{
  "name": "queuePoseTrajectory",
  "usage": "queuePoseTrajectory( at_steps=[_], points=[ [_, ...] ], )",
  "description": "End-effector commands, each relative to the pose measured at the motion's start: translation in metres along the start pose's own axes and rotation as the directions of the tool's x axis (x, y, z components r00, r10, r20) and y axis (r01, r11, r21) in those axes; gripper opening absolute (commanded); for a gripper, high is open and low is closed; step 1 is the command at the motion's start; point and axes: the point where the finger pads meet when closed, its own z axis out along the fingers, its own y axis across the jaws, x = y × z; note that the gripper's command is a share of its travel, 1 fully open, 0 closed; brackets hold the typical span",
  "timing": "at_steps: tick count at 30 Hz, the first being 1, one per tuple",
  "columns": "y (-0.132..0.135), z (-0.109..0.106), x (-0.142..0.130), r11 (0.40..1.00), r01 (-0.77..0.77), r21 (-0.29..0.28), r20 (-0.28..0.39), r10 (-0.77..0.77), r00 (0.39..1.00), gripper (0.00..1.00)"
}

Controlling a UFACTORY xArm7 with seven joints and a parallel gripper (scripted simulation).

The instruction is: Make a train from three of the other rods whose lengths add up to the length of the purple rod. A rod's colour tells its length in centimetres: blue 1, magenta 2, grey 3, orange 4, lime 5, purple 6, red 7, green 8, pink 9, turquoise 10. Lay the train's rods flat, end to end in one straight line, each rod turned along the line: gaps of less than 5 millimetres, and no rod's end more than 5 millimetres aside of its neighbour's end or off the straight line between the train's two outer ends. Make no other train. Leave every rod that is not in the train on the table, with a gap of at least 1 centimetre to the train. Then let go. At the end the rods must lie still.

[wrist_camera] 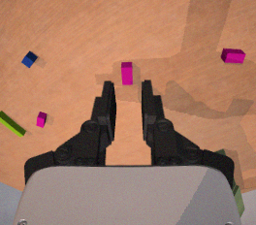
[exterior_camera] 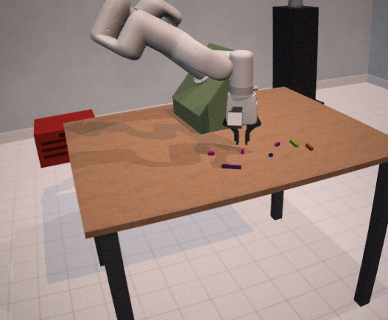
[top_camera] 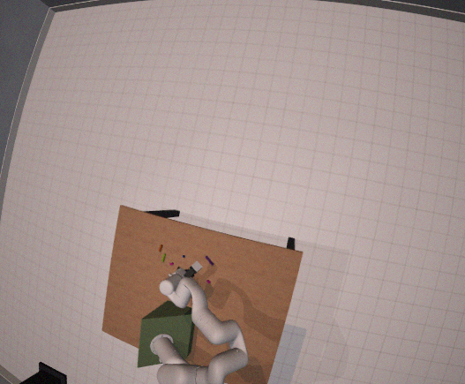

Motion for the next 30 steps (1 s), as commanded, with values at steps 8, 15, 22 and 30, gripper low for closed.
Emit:
queuePoseTrajectory(
  at_steps=[8,15,22,30],
  points=[
    [-0.001,0.012,0.001,1.0,0.0,0.004,-0.003,0.0,1.0,0.24],
    [-0.001,0.017,0.001,1.0,0.0,0.004,-0.003,0.0,1.0,0.24],
    [-0.001,0.019,0.001,1.0,0.0,0.004,-0.003,0.0,1.0,0.24],
    [-0.001,0.019,0.001,1.0,0.0,0.004,-0.003,0.0,1.0,0.24]
  ],
)
